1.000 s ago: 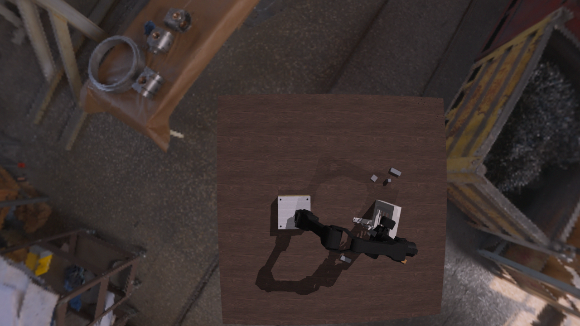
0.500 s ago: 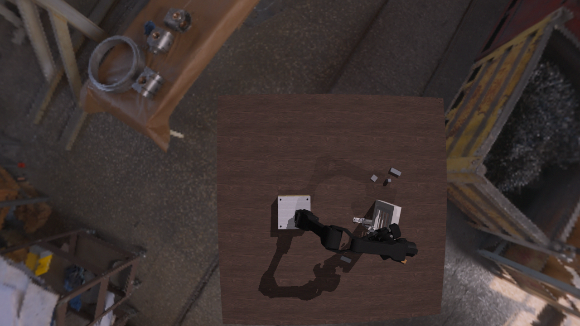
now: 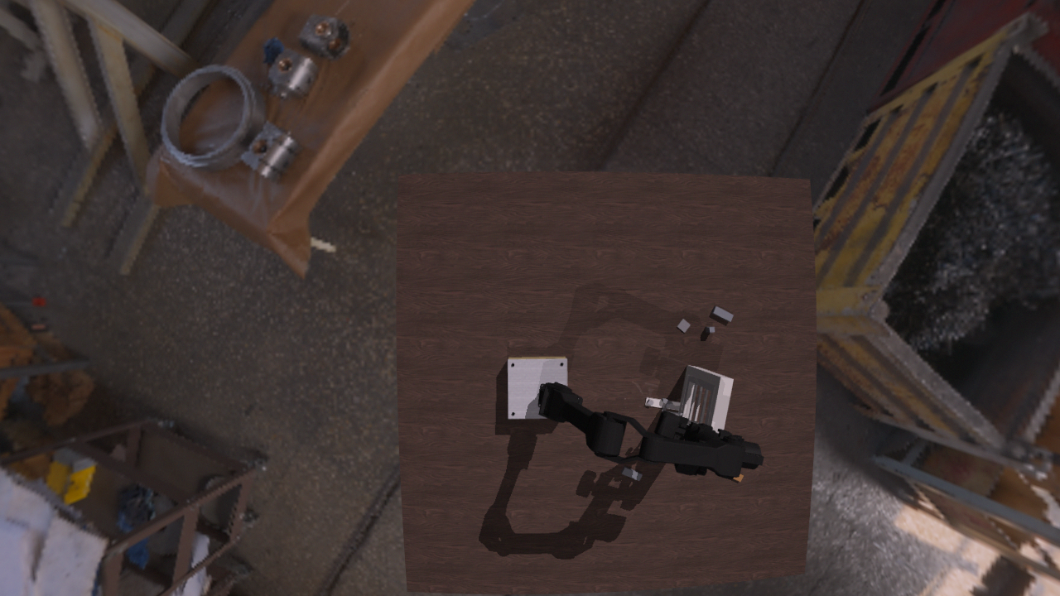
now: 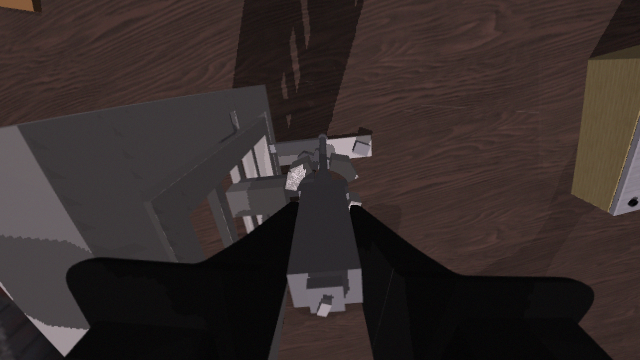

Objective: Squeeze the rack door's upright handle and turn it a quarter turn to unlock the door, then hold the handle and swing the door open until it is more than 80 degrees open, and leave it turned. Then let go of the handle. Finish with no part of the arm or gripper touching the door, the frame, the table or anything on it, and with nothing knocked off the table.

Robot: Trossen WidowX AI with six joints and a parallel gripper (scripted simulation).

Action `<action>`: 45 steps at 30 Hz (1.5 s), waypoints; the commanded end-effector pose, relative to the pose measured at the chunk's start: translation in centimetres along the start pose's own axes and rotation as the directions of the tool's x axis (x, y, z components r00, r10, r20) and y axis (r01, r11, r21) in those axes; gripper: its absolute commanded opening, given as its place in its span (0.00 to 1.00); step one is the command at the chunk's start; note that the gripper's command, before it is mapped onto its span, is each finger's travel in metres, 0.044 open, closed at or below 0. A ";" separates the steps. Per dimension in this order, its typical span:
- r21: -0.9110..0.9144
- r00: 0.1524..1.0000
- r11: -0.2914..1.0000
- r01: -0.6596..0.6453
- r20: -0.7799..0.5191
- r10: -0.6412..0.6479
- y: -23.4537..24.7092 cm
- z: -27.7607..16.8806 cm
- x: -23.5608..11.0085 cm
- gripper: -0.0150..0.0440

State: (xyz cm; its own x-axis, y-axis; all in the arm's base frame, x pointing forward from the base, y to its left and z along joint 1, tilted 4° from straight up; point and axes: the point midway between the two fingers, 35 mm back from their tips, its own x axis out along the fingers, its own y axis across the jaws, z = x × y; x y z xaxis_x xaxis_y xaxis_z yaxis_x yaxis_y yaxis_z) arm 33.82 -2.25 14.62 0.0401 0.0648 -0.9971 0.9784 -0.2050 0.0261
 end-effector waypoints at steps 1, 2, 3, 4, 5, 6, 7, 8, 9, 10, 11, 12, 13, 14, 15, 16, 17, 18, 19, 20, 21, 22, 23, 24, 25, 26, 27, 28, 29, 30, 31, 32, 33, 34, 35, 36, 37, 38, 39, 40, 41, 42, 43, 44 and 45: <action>0.178 1.000 0.984 -0.001 -0.001 0.001 0.0 0.0 0.0 0.27; 0.178 1.000 0.984 -0.001 -0.001 0.001 0.0 0.0 0.0 0.27; 0.178 1.000 0.984 -0.001 -0.001 0.001 0.0 0.0 0.0 0.27; 0.178 1.000 0.984 -0.001 -0.001 0.001 0.0 0.0 0.0 0.27; 0.178 1.000 0.984 -0.001 -0.001 0.001 0.0 0.0 0.0 0.27; 0.178 1.000 0.984 -0.001 -0.001 0.001 0.0 0.0 0.0 0.27; 0.178 1.000 0.984 -0.001 -0.001 0.001 0.0 0.0 0.0 0.27; 0.178 1.000 0.984 -0.001 -0.001 0.001 0.0 0.0 0.0 0.27; 0.178 1.000 0.984 -0.001 -0.001 0.001 0.0 0.0 0.0 0.27; 0.178 1.000 0.984 -0.001 -0.001 0.001 0.0 0.0 0.0 0.27; 0.178 1.000 0.984 -0.001 -0.001 0.001 0.0 0.0 0.0 0.27; 0.178 1.000 0.984 -0.001 -0.001 0.001 0.0 0.0 0.0 0.27; 0.178 1.000 0.984 -0.001 -0.001 0.001 0.0 0.0 0.0 0.32; 0.178 1.000 0.984 -0.001 -0.001 0.001 0.0 0.0 0.0 0.36; 0.178 1.000 0.984 -0.001 -0.001 0.001 0.0 0.0 0.0 0.40; 0.178 1.000 0.984 -0.001 -0.001 0.001 0.0 0.0 0.0 0.45; 0.178 1.000 0.984 -0.001 -0.001 0.001 0.0 0.0 0.0 0.49; 0.178 1.000 0.984 -0.001 -0.001 0.001 0.0 0.0 0.0 0.54; 0.178 1.000 0.984 -0.001 -0.001 0.001 0.0 0.0 0.0 0.58; 0.178 1.000 0.984 -0.001 -0.001 0.001 0.0 0.0 0.0 0.63; 0.178 1.000 0.984 -0.001 -0.001 0.001 0.0 0.0 0.0 0.67; 0.178 1.000 0.984 -0.001 -0.001 0.001 0.0 0.0 0.0 0.72; 0.178 1.000 0.984 -0.001 -0.001 0.001 0.0 0.0 0.0 0.73; 0.169 1.000 0.986 -0.001 -0.001 0.001 0.0 0.0 0.0 0.73; 0.145 1.000 0.989 -0.001 -0.001 0.001 0.0 0.0 0.0 0.73; 0.105 1.000 0.995 -0.001 -0.001 0.001 0.0 0.0 0.0 0.73; 0.055 1.000 0.998 -0.001 -0.001 0.001 0.0 0.0 0.0 0.73; 0.006 1.000 1.000 -0.001 -0.001 0.001 0.0 0.0 0.0 0.73; -0.044 1.000 0.999 -0.001 -0.001 0.001 0.0 0.0 0.0 0.73; -0.093 1.000 0.996 -0.001 -0.001 0.001 0.0 0.0 0.0 0.73; -0.142 1.000 0.990 -0.001 -0.001 0.001 0.0 0.0 0.0 0.73; -0.191 1.000 0.982 -0.001 -0.001 0.001 0.0 0.0 0.0 0.73; -0.240 1.000 0.971 -0.002 -0.001 0.001 0.0 0.0 0.0 0.73; -0.287 1.000 0.958 -0.002 -0.001 0.001 0.0 0.0 0.0 0.73; -0.335 1.000 0.942 -0.002 -0.001 0.001 0.0 0.0 0.0 0.73; -0.381 1.000 0.925 -0.002 -0.001 0.001 0.0 0.0 0.0 0.73; -0.426 1.000 0.905 -0.002 -0.001 0.001 0.0 0.0 0.0 0.73; -0.470 1.000 0.882 -0.002 -0.001 0.001 0.0 0.0 0.0 0.73; -0.514 1.000 0.858 -0.002 -0.001 0.001 0.0 0.0 0.0 0.73; -0.555 1.000 0.832 -0.002 -0.001 0.001 0.0 0.0 0.0 0.73; -0.596 1.000 0.803 -0.002 -0.001 0.001 0.0 0.0 0.0 0.73; -0.635 1.000 0.773 -0.002 -0.001 0.001 0.0 0.0 0.0 0.73; -0.672 1.000 0.740 -0.002 -0.001 0.001 0.0 0.0 0.0 0.73; -0.708 1.000 0.706 -0.002 -0.001 0.001 0.0 0.0 0.0 0.73; -0.742 1.000 0.670 -0.002 -0.001 0.001 0.0 0.0 0.0 0.73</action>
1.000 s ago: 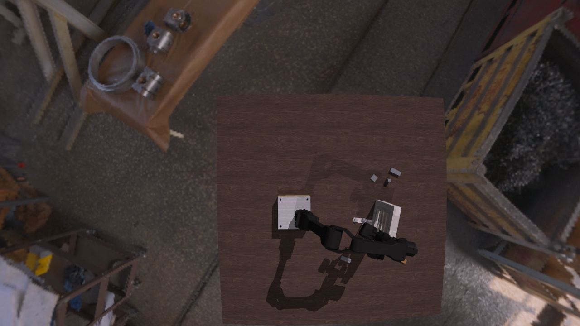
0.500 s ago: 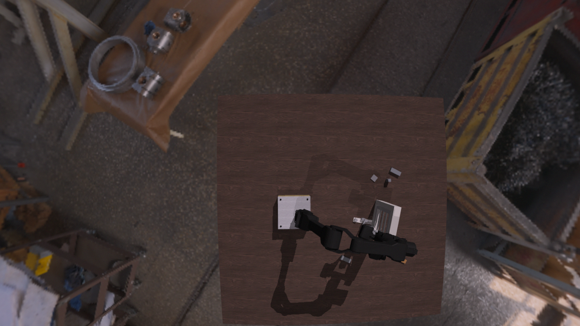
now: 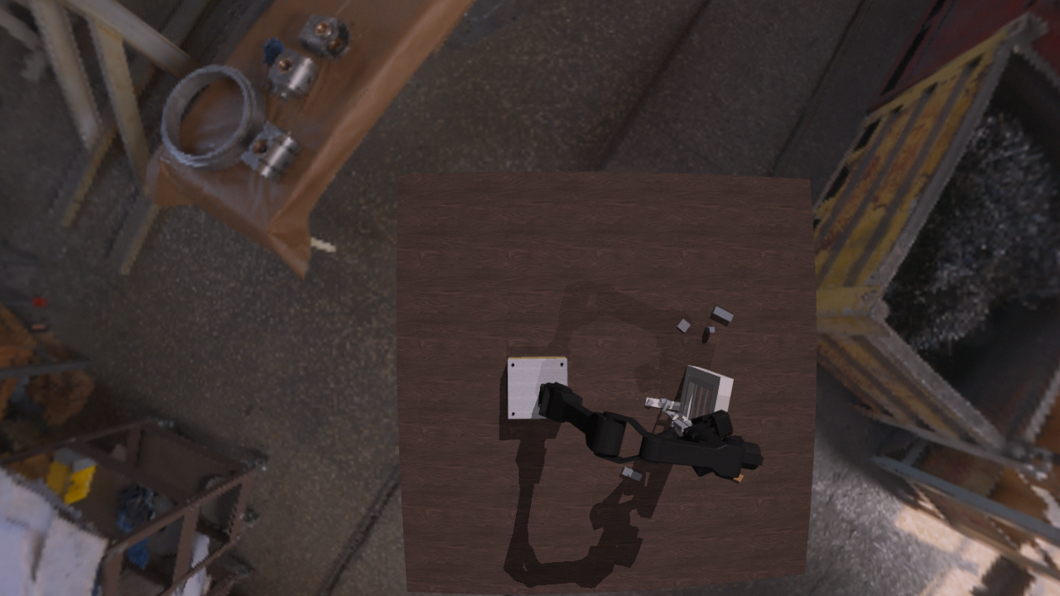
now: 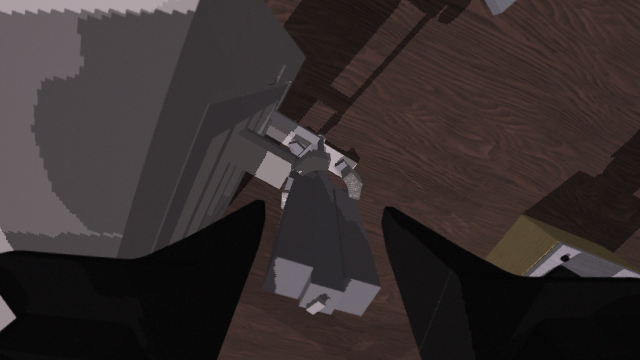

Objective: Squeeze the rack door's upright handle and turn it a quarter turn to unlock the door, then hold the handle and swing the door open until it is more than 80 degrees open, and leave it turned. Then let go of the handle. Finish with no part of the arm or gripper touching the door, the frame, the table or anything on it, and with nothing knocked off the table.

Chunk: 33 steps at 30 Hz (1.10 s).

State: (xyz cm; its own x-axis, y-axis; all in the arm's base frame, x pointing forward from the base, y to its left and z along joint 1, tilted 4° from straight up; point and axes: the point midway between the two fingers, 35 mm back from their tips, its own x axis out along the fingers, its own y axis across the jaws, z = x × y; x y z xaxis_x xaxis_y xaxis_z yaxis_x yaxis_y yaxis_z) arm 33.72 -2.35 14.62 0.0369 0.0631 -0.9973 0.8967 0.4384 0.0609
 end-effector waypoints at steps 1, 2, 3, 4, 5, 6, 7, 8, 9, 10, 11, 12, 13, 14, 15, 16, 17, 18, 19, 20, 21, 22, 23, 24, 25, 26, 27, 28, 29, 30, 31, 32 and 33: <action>-0.223 1.000 0.975 -0.005 0.000 0.005 0.1 -0.1 0.0 0.73; -0.271 1.000 0.963 -0.005 0.000 0.005 0.1 -0.1 0.0 0.73; -0.318 1.000 0.948 -0.005 0.000 0.005 0.1 -0.1 0.0 0.73; -0.365 1.000 0.931 -0.005 0.000 0.005 0.1 -0.1 0.0 0.73; -0.410 1.000 0.912 -0.005 0.000 0.005 0.1 -0.1 0.0 0.73; -0.455 1.000 0.891 -0.005 0.000 0.006 0.1 -0.1 0.0 0.73; -0.498 1.000 0.867 -0.005 0.000 0.006 0.1 -0.1 0.0 0.73; -0.541 1.000 0.841 -0.005 0.000 0.006 0.1 -0.1 0.0 0.73; -0.582 1.000 0.813 -0.004 0.000 0.006 0.1 -0.1 0.0 0.73; -0.621 1.000 0.784 -0.004 0.001 0.006 0.1 0.0 0.0 0.73; -0.659 1.000 0.752 -0.004 0.001 0.006 0.1 0.0 0.0 0.73; -0.696 1.000 0.718 -0.003 0.001 0.006 0.1 0.0 0.0 0.73; -0.730 1.000 0.683 -0.003 0.001 0.006 0.1 0.0 0.0 0.73; -0.763 1.000 0.646 -0.003 0.002 0.006 0.1 0.0 0.0 0.73; -0.794 1.000 0.607 -0.002 0.002 0.006 0.1 0.0 0.0 0.73; -0.824 1.000 0.567 -0.002 0.002 0.006 0.1 0.0 0.0 0.73; -0.851 1.000 0.526 -0.001 0.002 0.006 0.1 0.0 0.0 0.73; -0.876 1.000 0.483 -0.001 0.002 0.006 0.1 0.0 0.0 0.73; -0.898 1.000 0.439 -0.001 0.002 0.006 0.1 0.0 0.0 0.73; -0.919 1.000 0.394 0.000 0.002 0.006 0.1 0.0 0.0 0.73; -0.937 1.000 0.348 0.000 0.002 0.006 0.1 0.0 0.0 0.73; -0.954 1.000 0.301 0.000 0.002 0.006 0.1 0.0 0.0 0.73; -0.967 1.000 0.254 0.000 0.002 0.006 0.1 0.0 0.0 0.73; -0.979 1.000 0.205 0.001 0.002 0.006 0.1 0.0 0.0 0.73; -0.988 1.000 0.157 0.001 0.002 0.006 0.1 0.0 0.0 0.73; -0.994 1.000 0.108 0.001 0.002 0.006 0.1 0.0 0.0 0.73; -0.998 1.000 0.058 0.001 0.002 0.006 0.1 0.0 0.0 0.73; -1.000 1.000 0.009 0.002 0.002 0.006 0.1 0.0 0.0 0.73; -0.999 1.000 -0.041 0.002 0.002 0.006 0.1 0.0 0.0 0.73; -0.996 1.000 -0.090 0.002 0.001 0.006 0.1 0.0 0.0 0.73; -0.990 1.000 -0.140 0.002 0.001 0.006 0.1 0.0 0.0 0.73; -0.982 1.000 -0.188 0.002 0.001 0.006 0.1 0.0 0.0 0.73; -0.972 1.000 -0.237 0.003 0.001 0.006 0.1 0.0 0.0 0.73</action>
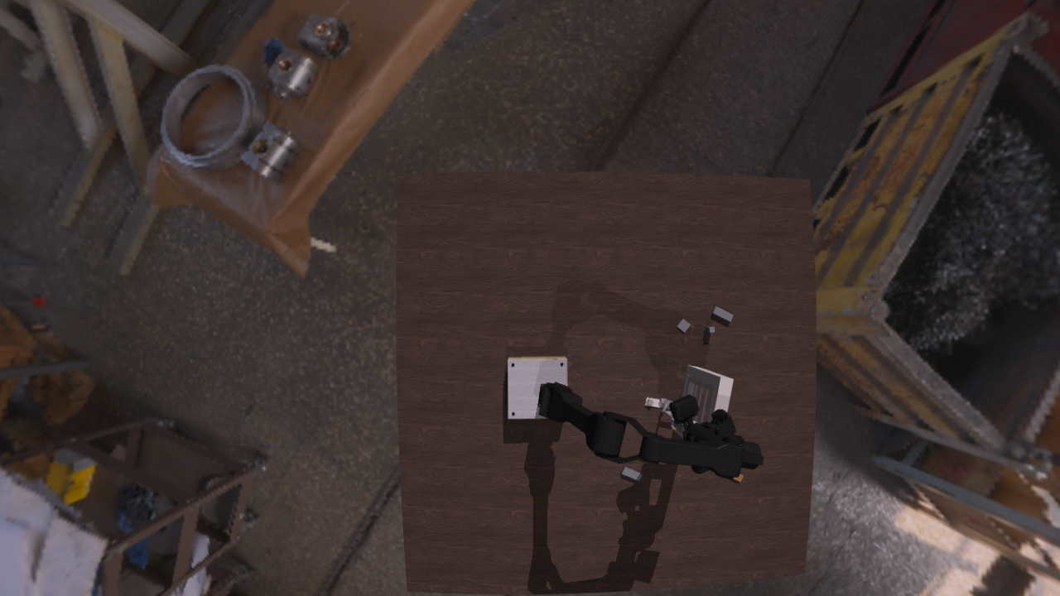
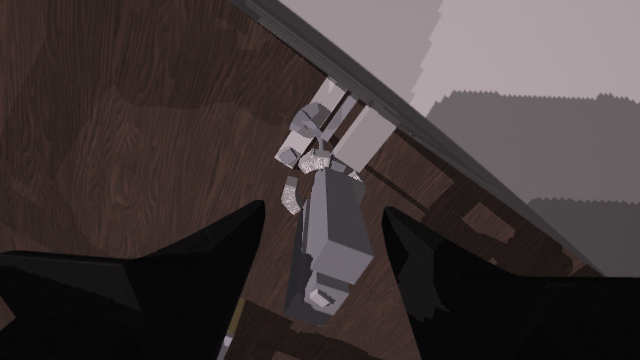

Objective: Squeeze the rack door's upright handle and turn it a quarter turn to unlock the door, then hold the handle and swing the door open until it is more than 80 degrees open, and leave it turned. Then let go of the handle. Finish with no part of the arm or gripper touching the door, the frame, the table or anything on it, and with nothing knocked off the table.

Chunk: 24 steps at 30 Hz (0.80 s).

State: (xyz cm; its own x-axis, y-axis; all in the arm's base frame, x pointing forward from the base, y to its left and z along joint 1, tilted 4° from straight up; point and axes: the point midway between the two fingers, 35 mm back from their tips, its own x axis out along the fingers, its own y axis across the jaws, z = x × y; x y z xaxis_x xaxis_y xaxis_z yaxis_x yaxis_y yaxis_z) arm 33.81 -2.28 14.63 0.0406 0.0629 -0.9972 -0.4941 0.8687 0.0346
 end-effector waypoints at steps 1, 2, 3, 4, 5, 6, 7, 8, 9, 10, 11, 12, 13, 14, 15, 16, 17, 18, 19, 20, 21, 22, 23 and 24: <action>-0.227 1.000 0.974 0.000 0.002 0.000 0.0 0.0 0.0 0.73; -0.275 1.000 0.962 0.000 0.002 0.001 0.0 0.0 0.0 0.73; -0.322 1.000 0.947 0.000 0.002 0.001 0.0 0.0 0.0 0.73; -0.368 1.000 0.930 0.000 0.002 0.001 0.0 0.0 0.0 0.73; -0.414 1.000 0.910 0.000 0.002 0.001 0.0 0.0 0.0 0.73; -0.459 1.000 0.889 0.000 0.002 0.001 0.0 0.0 0.0 0.73; -0.502 1.000 0.865 0.000 0.002 0.001 0.0 0.0 0.0 0.73; -0.544 1.000 0.839 0.000 0.002 0.001 0.0 0.0 0.0 0.73; -0.585 1.000 0.811 0.000 0.002 0.001 0.0 0.0 0.0 0.73; -0.625 1.000 0.781 0.001 0.002 0.001 0.0 0.0 0.0 0.73; -0.662 1.000 0.749 0.001 0.002 0.001 0.0 0.0 0.0 0.73; -0.699 1.000 0.715 0.001 0.002 0.001 0.0 0.0 0.0 0.73; -0.733 1.000 0.680 0.001 0.002 0.001 0.0 0.0 0.0 0.73; -0.766 1.000 0.643 0.001 0.002 0.001 0.0 0.0 0.0 0.73; -0.797 1.000 0.604 0.001 0.002 0.001 0.0 0.0 0.0 0.73; -0.826 1.000 0.564 0.001 0.002 0.002 0.0 0.0 0.0 0.73; -0.853 1.000 0.522 0.001 0.002 0.002 0.0 0.0 0.0 0.73; -0.878 1.000 0.479 0.001 0.002 0.002 0.0 0.0 0.0 0.73; -0.900 1.000 0.435 0.001 0.002 0.002 0.0 0.0 0.0 0.73; -0.917 1.000 0.398 0.001 0.002 0.002 0.0 0.0 0.0 0.73; -0.927 1.000 0.375 0.001 0.002 0.002 0.0 0.0 0.0 0.73; -0.930 1.000 0.368 0.001 0.002 0.002 0.0 0.0 0.0 0.73; -0.930 1.000 0.368 0.001 0.002 0.002 0.0 0.0 0.0 0.73; -0.930 1.000 0.368 0.001 0.002 0.002 0.0 0.0 0.0 0.73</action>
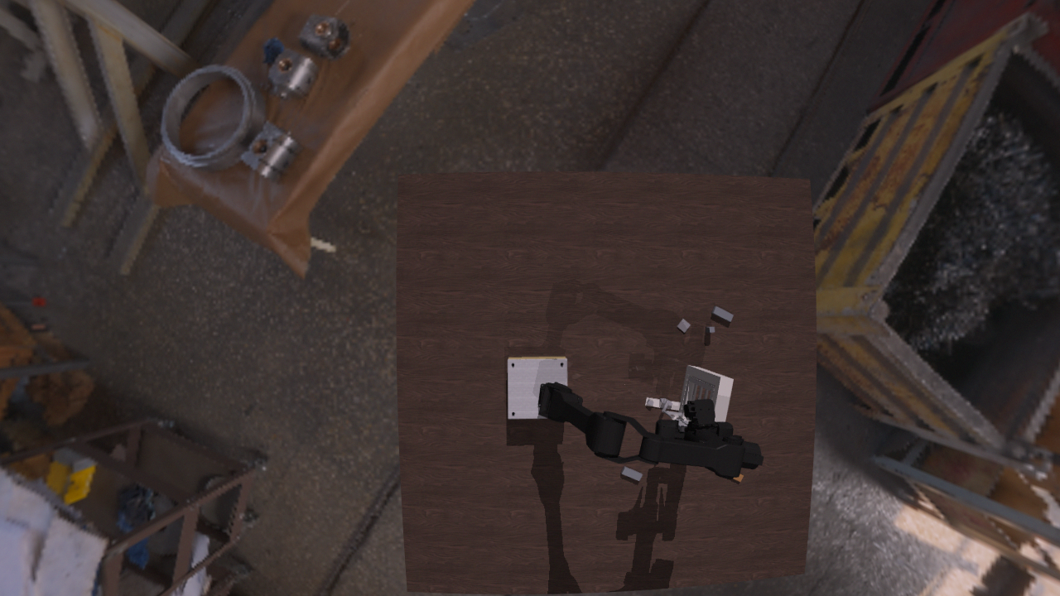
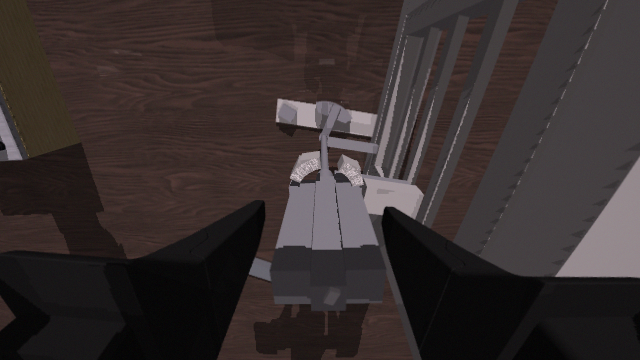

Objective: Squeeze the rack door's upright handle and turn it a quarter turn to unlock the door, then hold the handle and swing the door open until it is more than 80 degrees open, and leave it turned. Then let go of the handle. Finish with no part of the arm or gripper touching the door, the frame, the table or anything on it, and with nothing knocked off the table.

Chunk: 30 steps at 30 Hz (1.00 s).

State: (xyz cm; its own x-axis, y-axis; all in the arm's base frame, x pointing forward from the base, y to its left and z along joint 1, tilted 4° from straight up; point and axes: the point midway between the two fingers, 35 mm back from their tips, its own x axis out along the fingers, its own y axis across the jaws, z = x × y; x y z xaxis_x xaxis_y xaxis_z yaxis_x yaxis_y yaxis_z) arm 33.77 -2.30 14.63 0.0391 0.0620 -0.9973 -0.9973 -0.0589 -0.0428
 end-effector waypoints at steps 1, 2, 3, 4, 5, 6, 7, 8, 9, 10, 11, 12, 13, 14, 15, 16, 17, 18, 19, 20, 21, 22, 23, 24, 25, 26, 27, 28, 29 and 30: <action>-0.079 1.000 0.997 0.003 0.003 -0.003 -0.1 0.1 0.0 0.73; -0.079 1.000 0.997 0.003 0.003 -0.003 -0.1 0.1 0.0 0.73; -0.079 1.000 0.997 0.003 0.003 -0.003 -0.1 0.1 0.0 0.73; -0.079 1.000 0.997 0.003 0.003 -0.003 -0.1 0.1 0.0 0.73; -0.079 1.000 0.997 0.003 0.003 -0.003 -0.1 0.1 0.0 0.73; -0.079 1.000 0.997 0.003 0.003 -0.003 -0.1 0.1 0.0 0.73; -0.079 1.000 0.997 0.003 0.003 -0.003 -0.1 0.1 0.0 0.72; -0.079 1.000 0.997 0.003 0.003 -0.003 -0.1 0.1 0.0 0.71; -0.079 1.000 0.997 0.003 0.003 -0.003 -0.1 0.1 0.0 0.70; -0.079 1.000 0.997 0.003 0.003 -0.003 -0.1 0.1 0.0 0.69; -0.079 1.000 0.997 0.003 0.003 -0.003 -0.1 0.1 0.0 0.68; -0.079 1.000 0.997 0.003 0.003 -0.003 -0.1 0.1 0.0 0.66; -0.079 1.000 0.997 0.003 0.003 -0.003 -0.1 0.1 0.0 0.65; -0.079 1.000 0.997 0.003 0.003 -0.003 -0.1 0.1 0.0 0.64; -0.079 1.000 0.997 0.003 0.003 -0.003 -0.1 0.1 0.0 0.63; -0.079 1.000 0.997 0.003 0.003 -0.003 -0.1 0.1 0.0 0.62; -0.079 1.000 0.997 0.003 0.003 -0.003 -0.1 0.1 0.0 0.61; -0.079 1.000 0.997 0.003 0.003 -0.003 -0.1 0.1 0.0 0.60; -0.079 1.000 0.997 0.003 0.003 -0.003 -0.1 0.1 0.0 0.59; -0.079 1.000 0.997 0.003 0.003 -0.003 -0.1 0.1 0.0 0.57; -0.079 1.000 0.997 0.003 0.003 -0.003 -0.1 0.1 0.0 0.56; -0.079 1.000 0.997 0.003 0.003 -0.003 -0.1 0.1 0.0 0.55; -0.079 1.000 0.997 0.003 0.003 -0.003 -0.1 0.1 0.0 0.54; -0.079 1.000 0.997 0.003 0.003 -0.003 -0.1 0.1 0.0 0.53; -0.079 1.000 0.997 0.003 0.003 -0.003 -0.1 0.1 0.0 0.52; -0.079 1.000 0.997 0.003 0.003 -0.003 -0.1 0.1 0.0 0.51; -0.079 1.000 0.997 0.003 0.003 -0.003 -0.1 0.1 0.0 0.50; -0.079 1.000 0.997 0.003 0.003 -0.003 -0.1 0.1 0.0 0.48; -0.079 1.000 0.997 0.003 0.003 -0.003 -0.1 0.1 0.0 0.47; -0.079 1.000 0.997 0.003 0.003 -0.003 -0.1 0.1 0.0 0.46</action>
State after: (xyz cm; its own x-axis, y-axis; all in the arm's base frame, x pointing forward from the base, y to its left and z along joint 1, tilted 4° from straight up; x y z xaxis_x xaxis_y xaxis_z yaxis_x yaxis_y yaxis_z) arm 33.84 -2.28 14.63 0.0423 0.0625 -0.9972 -0.9895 -0.1355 -0.0504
